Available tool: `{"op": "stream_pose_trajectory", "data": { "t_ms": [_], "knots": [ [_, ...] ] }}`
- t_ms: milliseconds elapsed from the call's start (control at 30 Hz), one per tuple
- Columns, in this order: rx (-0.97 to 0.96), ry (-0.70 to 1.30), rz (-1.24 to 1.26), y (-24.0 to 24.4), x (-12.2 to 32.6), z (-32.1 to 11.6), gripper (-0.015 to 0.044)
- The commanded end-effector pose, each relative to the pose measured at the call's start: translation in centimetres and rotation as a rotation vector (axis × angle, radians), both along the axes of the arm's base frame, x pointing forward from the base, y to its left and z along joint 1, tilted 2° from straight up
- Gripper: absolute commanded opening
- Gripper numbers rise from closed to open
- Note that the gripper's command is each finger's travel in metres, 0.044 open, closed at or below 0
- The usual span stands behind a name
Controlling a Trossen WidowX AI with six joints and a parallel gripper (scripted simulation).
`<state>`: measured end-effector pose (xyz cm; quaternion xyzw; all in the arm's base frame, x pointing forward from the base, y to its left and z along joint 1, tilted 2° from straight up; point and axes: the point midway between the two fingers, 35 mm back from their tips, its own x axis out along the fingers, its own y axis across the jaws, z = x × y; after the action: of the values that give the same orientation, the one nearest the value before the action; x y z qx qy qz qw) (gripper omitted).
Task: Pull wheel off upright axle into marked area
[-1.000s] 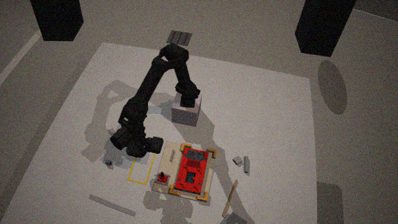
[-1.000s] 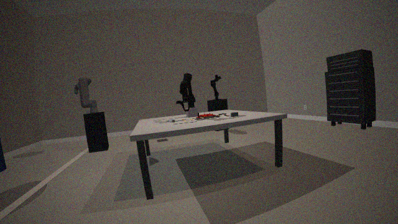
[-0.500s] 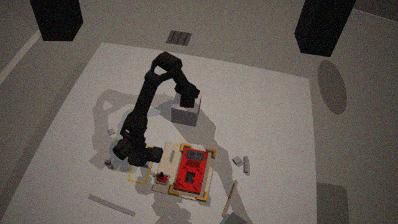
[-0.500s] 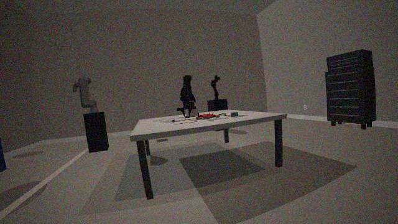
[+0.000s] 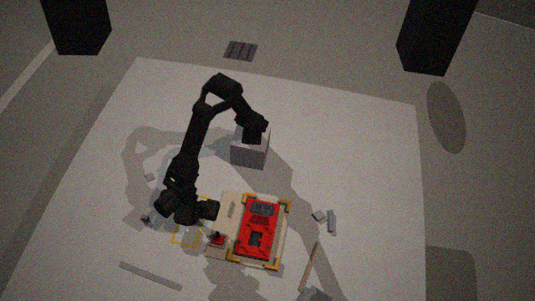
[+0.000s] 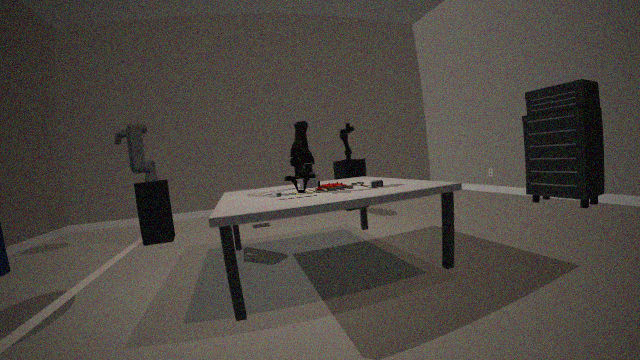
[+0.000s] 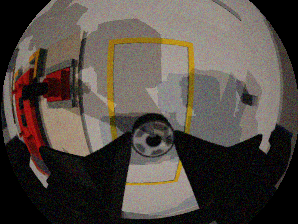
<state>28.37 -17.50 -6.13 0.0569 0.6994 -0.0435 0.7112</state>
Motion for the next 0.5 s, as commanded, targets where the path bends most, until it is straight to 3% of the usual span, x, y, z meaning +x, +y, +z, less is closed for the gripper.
{"op": "stream_pose_trajectory", "data": {
  "t_ms": [0, 67, 300, 400, 467],
  "knots": [
    [0.0, 0.001, 0.0, 0.0, 0.0, 0.0, 0.0263],
    [0.0, 0.001, 0.0, 0.0, 0.0, 0.6, 0.03],
    [-0.001, 0.003, 0.001, -0.1, 0.0, 5.8, 0.03],
    [-0.001, 0.003, 0.001, -0.1, -0.1, 6.0, 0.03],
    [-0.003, -0.005, -0.002, 0.0, -0.1, 5.7, 0.0352]
  ]
}}
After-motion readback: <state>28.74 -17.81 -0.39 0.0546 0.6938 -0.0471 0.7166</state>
